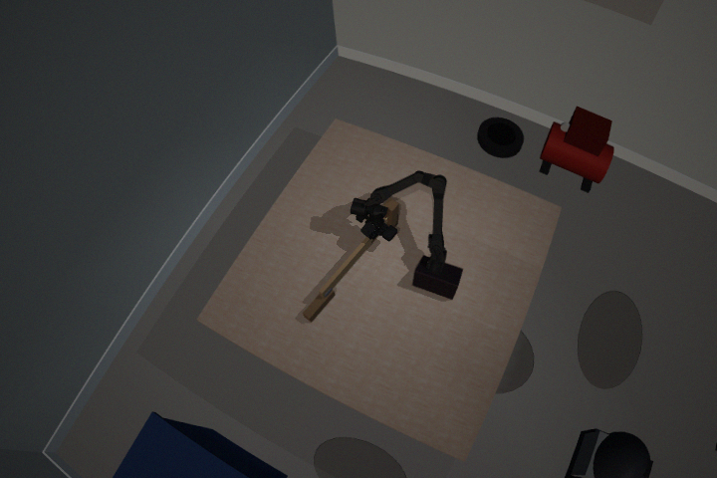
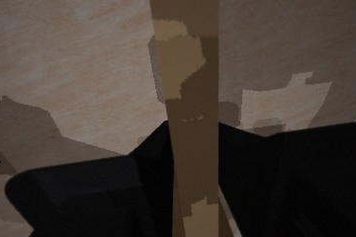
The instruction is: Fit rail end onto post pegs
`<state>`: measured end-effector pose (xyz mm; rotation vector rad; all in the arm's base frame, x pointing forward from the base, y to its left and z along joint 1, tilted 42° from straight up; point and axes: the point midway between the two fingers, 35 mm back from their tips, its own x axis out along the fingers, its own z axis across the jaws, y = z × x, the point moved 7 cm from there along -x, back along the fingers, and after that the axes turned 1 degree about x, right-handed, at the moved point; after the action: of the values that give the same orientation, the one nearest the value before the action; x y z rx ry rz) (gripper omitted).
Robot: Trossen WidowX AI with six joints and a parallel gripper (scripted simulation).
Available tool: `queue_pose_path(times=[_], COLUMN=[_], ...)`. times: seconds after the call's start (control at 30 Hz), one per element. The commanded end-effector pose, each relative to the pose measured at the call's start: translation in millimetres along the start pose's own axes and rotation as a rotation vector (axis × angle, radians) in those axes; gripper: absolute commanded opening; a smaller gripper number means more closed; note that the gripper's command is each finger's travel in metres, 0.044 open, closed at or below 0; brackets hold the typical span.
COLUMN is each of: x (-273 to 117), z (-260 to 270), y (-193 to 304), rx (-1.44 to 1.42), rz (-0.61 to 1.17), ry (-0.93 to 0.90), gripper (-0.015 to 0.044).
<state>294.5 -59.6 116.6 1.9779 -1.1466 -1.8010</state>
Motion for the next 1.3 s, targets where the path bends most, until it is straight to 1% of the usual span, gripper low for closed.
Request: queue_pose_path(times=[0.0, 1.27], x=[-0.4, -3.9], z=[-0.3, -1.5], y=[1.3, 9.3], rx=[-0.001, -0.001], rz=[-0.001, -0.001], ry=[0.003, 0.003], gripper=[0.0, 0.0])
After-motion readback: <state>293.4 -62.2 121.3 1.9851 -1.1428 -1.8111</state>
